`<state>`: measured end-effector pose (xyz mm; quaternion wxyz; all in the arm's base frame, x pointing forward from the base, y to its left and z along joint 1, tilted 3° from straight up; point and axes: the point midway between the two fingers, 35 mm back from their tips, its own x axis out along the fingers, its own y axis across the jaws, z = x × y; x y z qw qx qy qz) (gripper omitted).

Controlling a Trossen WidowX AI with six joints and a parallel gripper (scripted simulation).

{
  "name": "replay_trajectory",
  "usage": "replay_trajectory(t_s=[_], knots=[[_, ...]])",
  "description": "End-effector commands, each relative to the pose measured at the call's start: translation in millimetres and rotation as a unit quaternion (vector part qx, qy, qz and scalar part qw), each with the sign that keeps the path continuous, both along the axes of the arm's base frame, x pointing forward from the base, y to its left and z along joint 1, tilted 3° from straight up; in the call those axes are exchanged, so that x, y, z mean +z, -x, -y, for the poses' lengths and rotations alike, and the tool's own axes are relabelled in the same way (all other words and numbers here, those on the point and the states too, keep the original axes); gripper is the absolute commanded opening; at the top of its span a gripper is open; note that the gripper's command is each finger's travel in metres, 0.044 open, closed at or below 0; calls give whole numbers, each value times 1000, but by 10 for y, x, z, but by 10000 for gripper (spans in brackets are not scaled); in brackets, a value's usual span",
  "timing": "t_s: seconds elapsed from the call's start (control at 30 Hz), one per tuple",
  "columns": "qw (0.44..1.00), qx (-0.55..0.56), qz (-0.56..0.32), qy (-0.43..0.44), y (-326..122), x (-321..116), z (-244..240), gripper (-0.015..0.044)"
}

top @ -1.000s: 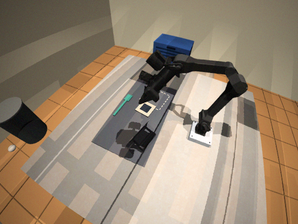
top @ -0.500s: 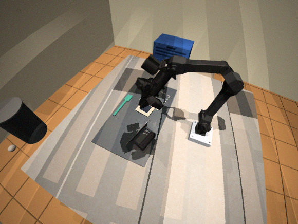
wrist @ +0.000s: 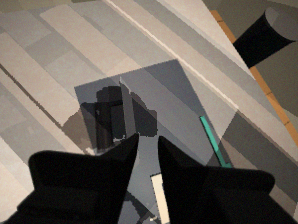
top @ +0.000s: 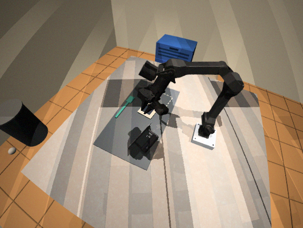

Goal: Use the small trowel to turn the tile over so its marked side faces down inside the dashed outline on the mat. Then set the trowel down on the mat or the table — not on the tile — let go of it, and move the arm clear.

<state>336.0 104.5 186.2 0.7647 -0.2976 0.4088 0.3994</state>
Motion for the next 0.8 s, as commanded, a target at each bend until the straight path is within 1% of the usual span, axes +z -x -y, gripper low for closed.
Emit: replay_trajectory(t_s=[0.0, 0.37, 0.77], knots=[[998, 48, 6, 33, 6, -63, 2, 100], [972, 200, 25, 121, 34, -213, 0, 100], [907, 370, 36, 199, 73, -363, 4, 100]])
